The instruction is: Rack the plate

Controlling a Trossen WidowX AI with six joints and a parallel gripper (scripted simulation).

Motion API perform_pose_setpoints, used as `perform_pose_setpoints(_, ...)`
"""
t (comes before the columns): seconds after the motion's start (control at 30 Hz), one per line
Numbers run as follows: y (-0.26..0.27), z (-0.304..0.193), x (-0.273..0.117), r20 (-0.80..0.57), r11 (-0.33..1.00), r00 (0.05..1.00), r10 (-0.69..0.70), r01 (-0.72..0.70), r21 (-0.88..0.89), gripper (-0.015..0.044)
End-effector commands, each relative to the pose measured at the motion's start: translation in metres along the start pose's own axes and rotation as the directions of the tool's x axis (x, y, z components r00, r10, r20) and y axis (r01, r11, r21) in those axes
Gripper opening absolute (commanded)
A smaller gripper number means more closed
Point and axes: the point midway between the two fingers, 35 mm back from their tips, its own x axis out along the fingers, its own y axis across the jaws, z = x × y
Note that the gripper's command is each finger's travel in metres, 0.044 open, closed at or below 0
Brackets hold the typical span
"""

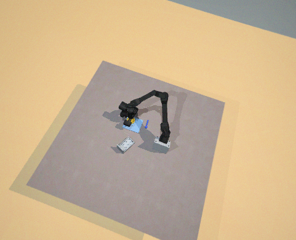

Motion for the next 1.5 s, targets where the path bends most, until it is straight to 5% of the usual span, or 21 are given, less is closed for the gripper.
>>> perform_pose_setpoints(0.0,0.001,-0.002,0.002,-0.004,1.0,1.0,-0.001,0.001,-0.007,0.0397)
perform_pose_setpoints(0.37,0.001,-0.002,0.002,-0.004,1.0,1.0,-0.001,0.001,-0.007,0.033)
perform_pose_setpoints(0.8,0.008,0.011,-0.051,0.005,1.0,1.0,0.016,-0.016,0.001,0.0)
perform_pose_setpoints(1.47,0.011,0.016,-0.141,-0.003,1.0,1.0,0.015,-0.015,-0.007,0.0)
